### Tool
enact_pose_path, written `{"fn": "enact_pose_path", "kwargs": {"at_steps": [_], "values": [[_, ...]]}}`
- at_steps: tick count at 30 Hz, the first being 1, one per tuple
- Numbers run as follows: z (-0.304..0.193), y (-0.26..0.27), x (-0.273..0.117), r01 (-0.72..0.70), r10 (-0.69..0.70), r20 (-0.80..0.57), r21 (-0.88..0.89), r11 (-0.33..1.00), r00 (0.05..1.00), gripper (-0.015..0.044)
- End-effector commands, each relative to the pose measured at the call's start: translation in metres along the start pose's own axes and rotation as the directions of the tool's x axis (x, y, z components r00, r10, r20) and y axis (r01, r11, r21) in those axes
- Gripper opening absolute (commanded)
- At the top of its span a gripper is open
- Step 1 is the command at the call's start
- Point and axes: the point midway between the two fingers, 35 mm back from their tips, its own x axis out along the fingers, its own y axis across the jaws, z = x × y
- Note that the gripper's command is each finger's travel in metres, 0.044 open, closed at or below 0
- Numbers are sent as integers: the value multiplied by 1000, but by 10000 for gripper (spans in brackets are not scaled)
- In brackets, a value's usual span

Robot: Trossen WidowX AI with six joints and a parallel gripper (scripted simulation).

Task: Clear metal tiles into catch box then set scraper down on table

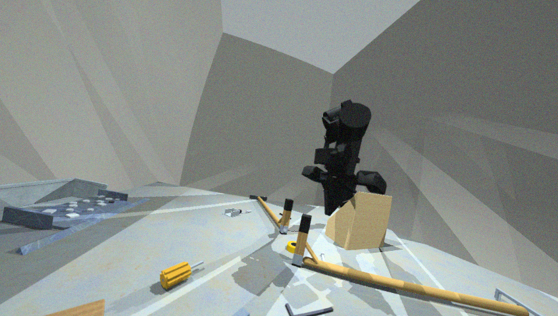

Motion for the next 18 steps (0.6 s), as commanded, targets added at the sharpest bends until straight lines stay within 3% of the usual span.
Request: {"fn": "enact_pose_path", "kwargs": {"at_steps": [1,18], "values": [[4,-13,-4,-4,4,-9,-22,1000,1000,0],[17,-112,-16,-22,14,-37,-222,975,999,0]]}}
